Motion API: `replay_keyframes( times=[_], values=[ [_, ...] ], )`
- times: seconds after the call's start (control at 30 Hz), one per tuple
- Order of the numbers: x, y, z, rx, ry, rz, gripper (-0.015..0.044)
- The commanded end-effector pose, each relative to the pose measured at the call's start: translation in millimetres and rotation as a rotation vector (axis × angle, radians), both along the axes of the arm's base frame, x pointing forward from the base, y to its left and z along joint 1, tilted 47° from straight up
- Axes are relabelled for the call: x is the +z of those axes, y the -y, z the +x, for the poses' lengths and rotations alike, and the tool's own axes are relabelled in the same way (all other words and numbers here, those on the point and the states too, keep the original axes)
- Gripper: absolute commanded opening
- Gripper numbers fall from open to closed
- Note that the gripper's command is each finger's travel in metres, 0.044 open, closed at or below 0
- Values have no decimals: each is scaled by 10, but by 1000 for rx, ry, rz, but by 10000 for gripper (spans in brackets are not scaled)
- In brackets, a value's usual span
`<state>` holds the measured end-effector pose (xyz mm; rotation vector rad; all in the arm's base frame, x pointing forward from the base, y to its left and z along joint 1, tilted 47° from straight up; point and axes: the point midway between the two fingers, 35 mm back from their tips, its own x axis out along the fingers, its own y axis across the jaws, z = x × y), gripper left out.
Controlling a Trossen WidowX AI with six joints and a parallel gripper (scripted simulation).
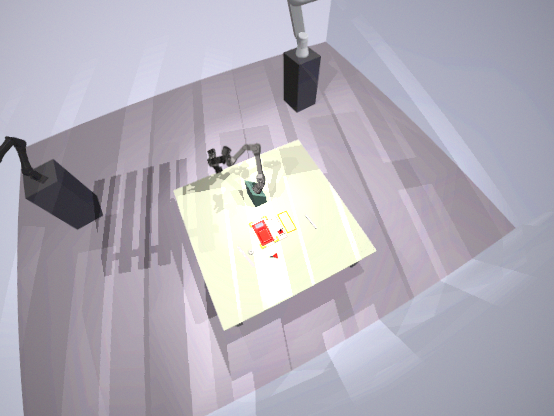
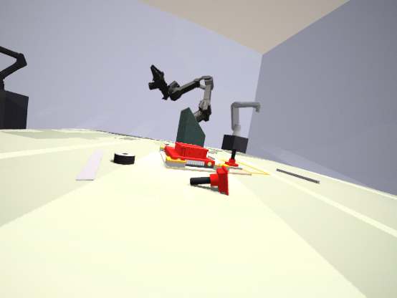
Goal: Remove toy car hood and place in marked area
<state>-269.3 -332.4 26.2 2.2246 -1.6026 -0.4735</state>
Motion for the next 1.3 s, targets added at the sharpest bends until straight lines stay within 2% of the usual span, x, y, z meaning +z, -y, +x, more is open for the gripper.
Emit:
replay_keyframes(
  times=[0.0, 0.23, 0.27, 0.53, 0.77, 1.03, 1.27],
  values=[
    [-4, 10, 12, -2, 0, 3, 247],
    [-202, 523, 593, 126, -135, 41, 430],
    [-234, 598, 700, 157, -161, 42, 440],
    [-532, 1027, 1689, 424, -364, 41, 440],
    [-710, 1140, 2648, 687, -553, -16, 440],
    [-885, 1004, 3644, 998, -750, -130, 440],
    [-1055, 612, 4527, 1334, -918, -295, 440]
  ],
)
